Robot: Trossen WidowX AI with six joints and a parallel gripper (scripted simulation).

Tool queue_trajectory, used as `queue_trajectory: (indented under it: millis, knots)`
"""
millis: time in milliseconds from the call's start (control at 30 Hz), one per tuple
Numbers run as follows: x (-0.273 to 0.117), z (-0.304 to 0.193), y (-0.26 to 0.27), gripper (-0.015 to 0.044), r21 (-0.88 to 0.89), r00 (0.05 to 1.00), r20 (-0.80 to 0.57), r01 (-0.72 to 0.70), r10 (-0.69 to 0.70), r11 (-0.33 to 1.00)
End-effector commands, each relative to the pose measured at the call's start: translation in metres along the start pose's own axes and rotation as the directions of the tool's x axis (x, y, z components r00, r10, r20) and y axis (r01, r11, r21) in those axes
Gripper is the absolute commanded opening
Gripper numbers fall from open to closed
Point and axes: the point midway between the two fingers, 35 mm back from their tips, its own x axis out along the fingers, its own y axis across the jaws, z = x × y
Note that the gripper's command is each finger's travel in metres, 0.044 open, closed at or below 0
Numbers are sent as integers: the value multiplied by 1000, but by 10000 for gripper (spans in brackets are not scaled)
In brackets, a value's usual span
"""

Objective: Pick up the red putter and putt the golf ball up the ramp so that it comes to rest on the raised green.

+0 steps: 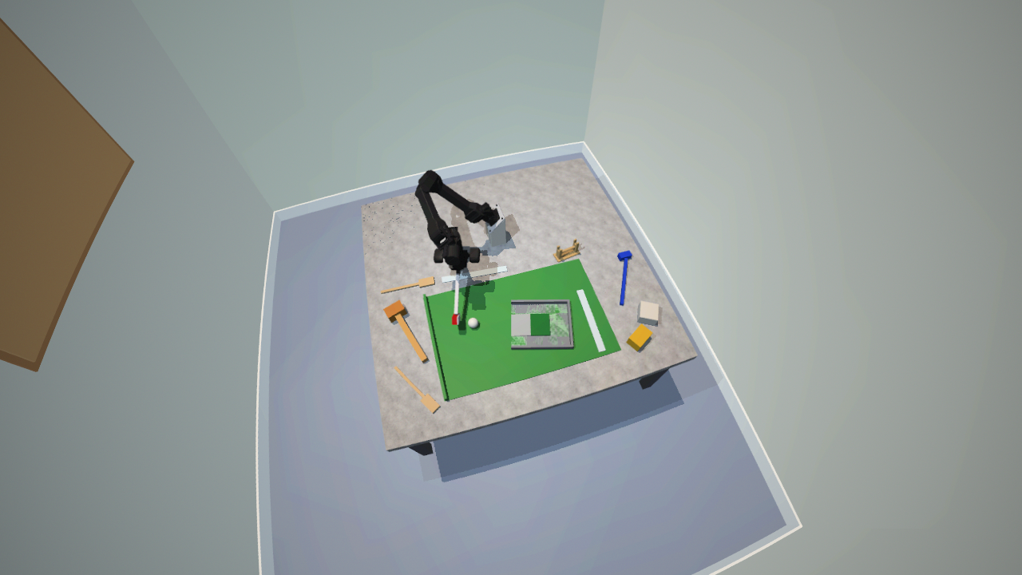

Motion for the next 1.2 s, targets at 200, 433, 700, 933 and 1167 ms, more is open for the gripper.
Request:
queue_trajectory:
  millis: [200, 433, 700, 933, 1167]
  knots:
    - [12, 2, 0, 0, 0, 1000, 10, -4, 4, 1000]
    - [23, 2, 0, 0, 0, 1000, 10, -3, 3, 1000]
    - [28, 1, -1, 0, 3, 1000, 6, 1, -1, 1000]
    - [28, 1, -1, 0, 3, 1000, 6, 1, -1, 1000]
    - [30, 2, -17, 0, 2, 1000, 8, -1, 1, 1000]
